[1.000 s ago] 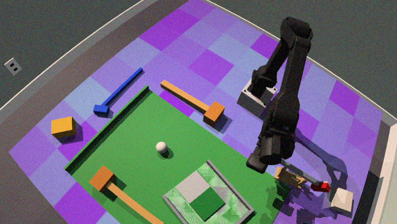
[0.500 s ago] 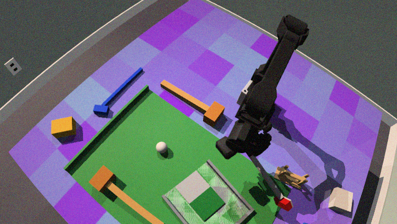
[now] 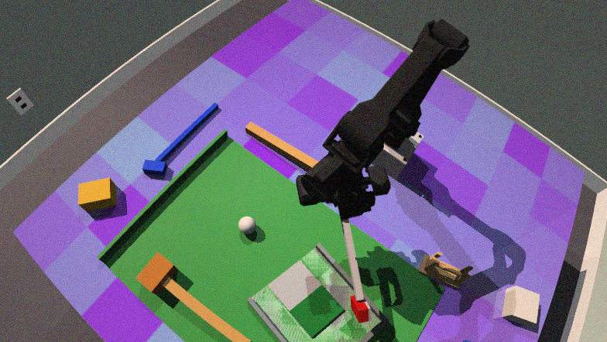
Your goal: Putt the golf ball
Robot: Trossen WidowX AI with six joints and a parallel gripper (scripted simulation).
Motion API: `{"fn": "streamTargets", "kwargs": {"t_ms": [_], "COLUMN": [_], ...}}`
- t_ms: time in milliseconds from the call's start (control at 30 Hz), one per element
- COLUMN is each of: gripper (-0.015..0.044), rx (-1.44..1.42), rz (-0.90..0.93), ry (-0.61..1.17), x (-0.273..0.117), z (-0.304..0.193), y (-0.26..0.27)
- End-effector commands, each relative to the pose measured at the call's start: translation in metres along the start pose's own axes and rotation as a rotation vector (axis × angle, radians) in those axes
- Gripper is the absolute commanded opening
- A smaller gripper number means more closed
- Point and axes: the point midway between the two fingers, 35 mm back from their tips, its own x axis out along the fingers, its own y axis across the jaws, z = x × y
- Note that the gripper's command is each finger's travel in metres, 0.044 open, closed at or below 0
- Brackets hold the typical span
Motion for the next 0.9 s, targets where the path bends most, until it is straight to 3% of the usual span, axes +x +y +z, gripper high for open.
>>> {"fn": "streamTargets", "kwargs": {"t_ms": [0,867], "gripper": [0.0000,0.0000], "rx": [0.124,0.850], "rz": [-0.018,-0.098], "ry": [0.013,0.085], "x": [-0.005,-0.032], "z": [-0.018,-0.143], "y": [-0.014,-0.055]}}
